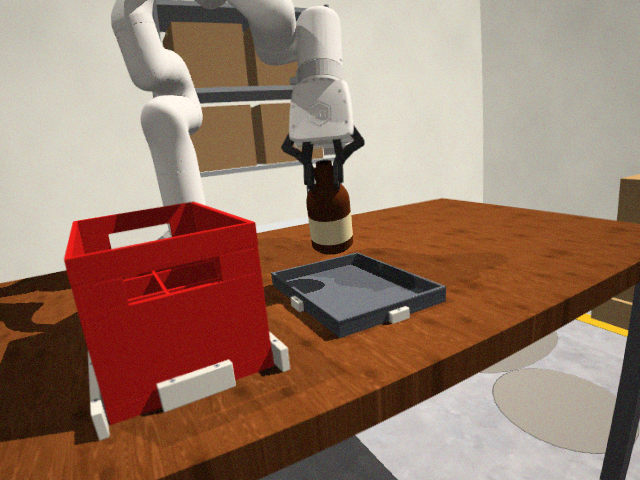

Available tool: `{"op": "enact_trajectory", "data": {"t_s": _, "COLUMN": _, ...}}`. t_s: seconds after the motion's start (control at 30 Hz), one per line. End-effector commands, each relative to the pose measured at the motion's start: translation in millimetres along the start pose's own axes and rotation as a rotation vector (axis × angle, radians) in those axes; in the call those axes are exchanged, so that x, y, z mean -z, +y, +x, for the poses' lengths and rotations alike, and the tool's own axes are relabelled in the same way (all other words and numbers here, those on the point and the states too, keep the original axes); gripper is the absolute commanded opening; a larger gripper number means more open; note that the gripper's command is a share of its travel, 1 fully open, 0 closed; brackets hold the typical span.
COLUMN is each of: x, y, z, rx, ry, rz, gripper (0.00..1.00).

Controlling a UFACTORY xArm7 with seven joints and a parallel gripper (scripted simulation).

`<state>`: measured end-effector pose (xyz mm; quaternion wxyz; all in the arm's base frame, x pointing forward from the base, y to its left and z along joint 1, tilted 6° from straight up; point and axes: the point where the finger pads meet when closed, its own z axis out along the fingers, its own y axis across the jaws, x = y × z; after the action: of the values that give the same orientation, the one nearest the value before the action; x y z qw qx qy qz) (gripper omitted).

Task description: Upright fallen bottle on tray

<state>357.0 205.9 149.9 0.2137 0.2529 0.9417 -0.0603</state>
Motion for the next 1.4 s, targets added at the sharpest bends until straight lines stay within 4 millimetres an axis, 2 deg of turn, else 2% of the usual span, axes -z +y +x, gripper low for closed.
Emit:
{"op": "enact_trajectory", "data": {"t_s": 0.0, "x": -3.0, "y": 1.3, "z": 0.7, "rx": -0.001, "ry": -0.001, "rz": -0.004, "gripper": 0.0}}
{"op": "enact_trajectory", "data": {"t_s": 1.37, "x": -42.5, "y": 1.4, "z": 15.1, "rx": -0.001, "ry": -0.001, "rz": -0.004, "gripper": 0.0}}
